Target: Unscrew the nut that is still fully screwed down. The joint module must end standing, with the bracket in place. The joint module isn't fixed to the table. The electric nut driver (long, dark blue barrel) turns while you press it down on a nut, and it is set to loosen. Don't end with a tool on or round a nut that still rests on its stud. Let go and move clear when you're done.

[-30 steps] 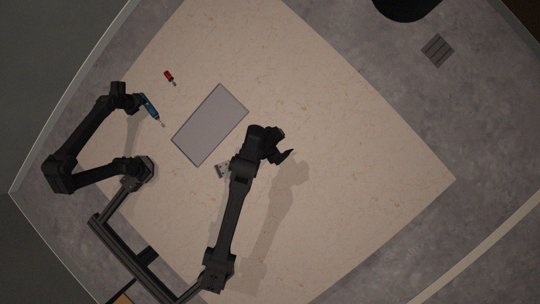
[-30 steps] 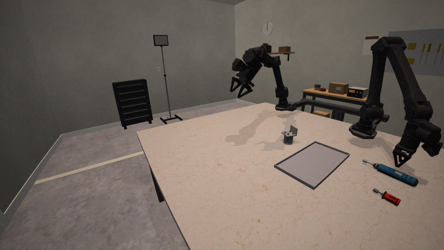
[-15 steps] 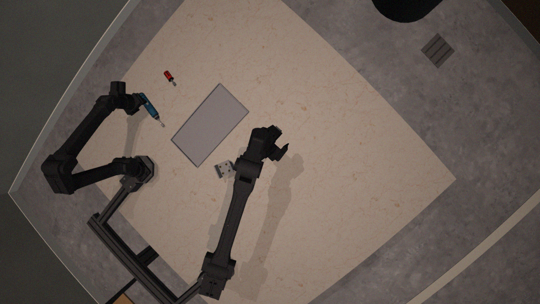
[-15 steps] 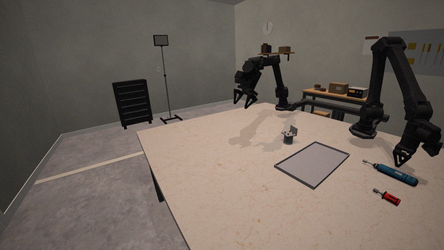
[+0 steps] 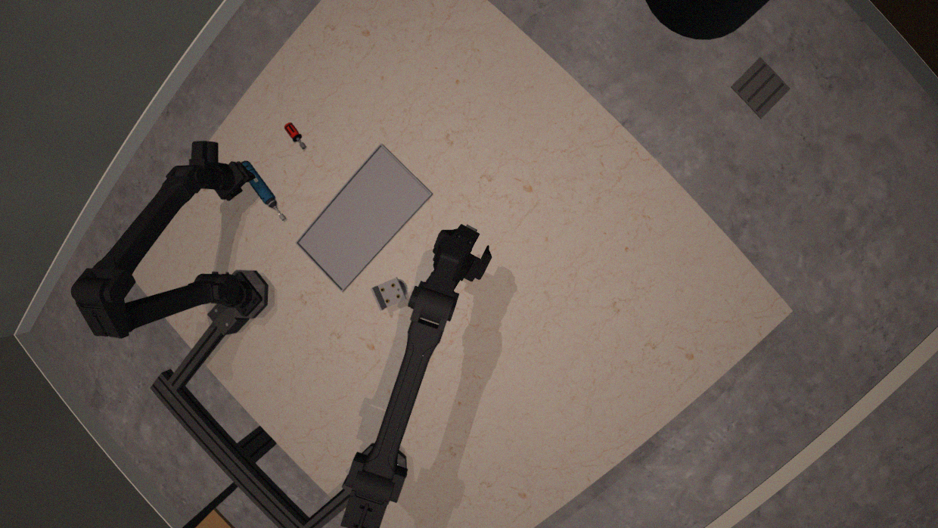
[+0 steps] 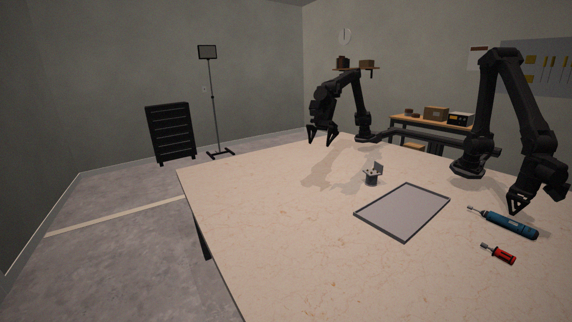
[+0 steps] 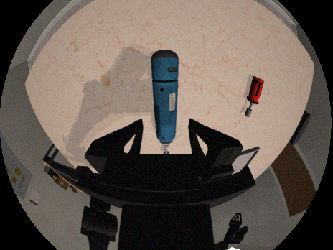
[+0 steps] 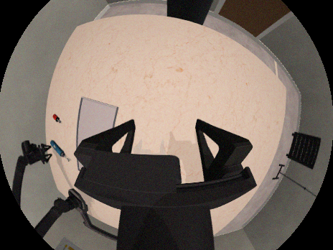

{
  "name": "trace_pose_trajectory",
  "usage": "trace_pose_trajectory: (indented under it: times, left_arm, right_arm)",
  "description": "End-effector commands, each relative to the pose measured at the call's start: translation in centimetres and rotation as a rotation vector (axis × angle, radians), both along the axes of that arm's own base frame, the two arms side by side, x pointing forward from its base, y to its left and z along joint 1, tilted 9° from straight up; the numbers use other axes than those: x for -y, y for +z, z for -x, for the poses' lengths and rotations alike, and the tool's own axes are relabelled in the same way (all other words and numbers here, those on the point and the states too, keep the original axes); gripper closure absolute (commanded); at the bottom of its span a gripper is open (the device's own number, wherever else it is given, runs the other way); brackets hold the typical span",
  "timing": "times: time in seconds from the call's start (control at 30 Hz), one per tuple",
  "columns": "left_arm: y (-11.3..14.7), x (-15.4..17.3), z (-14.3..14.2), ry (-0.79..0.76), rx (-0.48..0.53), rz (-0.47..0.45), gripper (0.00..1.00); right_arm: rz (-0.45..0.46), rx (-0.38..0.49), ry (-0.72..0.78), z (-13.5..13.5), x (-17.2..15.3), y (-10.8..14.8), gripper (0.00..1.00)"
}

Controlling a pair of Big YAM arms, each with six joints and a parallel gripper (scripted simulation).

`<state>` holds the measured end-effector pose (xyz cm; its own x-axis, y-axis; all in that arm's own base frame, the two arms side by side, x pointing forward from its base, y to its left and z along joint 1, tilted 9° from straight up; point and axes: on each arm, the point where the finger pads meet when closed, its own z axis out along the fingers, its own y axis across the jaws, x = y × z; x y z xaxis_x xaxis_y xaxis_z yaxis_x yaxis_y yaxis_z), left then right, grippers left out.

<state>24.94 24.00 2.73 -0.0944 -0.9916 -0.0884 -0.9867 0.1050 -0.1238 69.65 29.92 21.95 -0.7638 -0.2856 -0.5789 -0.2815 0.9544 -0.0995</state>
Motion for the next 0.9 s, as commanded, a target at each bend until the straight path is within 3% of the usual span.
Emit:
trace_pose_trajectory:
  times: [0.0, 0.03, 0.07, 0.43, 0.5, 0.53, 0.6, 0.63, 0.87]
  left_arm:
    - [0.9, -0.7, -0.9, -0.017, 0.022, -0.023, 0.35]
    - [0.9, -0.7, -0.9, -0.017, 0.022, -0.023, 0.35]
    - [0.9, -0.7, -0.9, -0.017, 0.022, -0.023, 0.35]
    - [0.9, -0.7, -0.9, -0.017, 0.022, -0.023, 0.35]
    - [0.9, -0.7, -0.9, -0.017, 0.022, -0.023, 0.35]
    - [0.9, -0.7, -0.9, -0.017, 0.022, -0.023, 0.35]
    - [0.9, -0.7, -0.9, -0.017, 0.022, -0.023, 0.35]
    - [0.9, -0.7, -0.9, -0.017, 0.022, -0.023, 0.35]
    - [0.9, -0.7, -0.9, -0.017, 0.022, -0.023, 0.35]
  right_arm:
    - [-0.036, 0.120, 0.018, -1.6, 0.5, 6.4, 0.14]
    - [-0.036, 0.120, 0.018, -1.6, 0.5, 6.4, 0.14]
    - [-0.025, 0.078, 0.040, -0.6, 0.7, 3.6, 0.14]
    - [-0.110, 0.075, 0.284, 2.3, -0.9, 0.0, 0.14]
    - [-0.110, 0.075, 0.284, 2.3, -0.9, 0.0, 0.14]
    - [-0.127, 0.137, 0.287, 1.0, -1.5, 3.5, 0.14]
    - [-0.127, 0.137, 0.287, 1.0, -1.5, 3.5, 0.14]
    - [-0.118, 0.079, 0.307, 2.7, -1.0, -0.2, 0.14]
    - [-0.172, 0.102, 0.464, 5.4, -1.7, -2.1, 0.14]
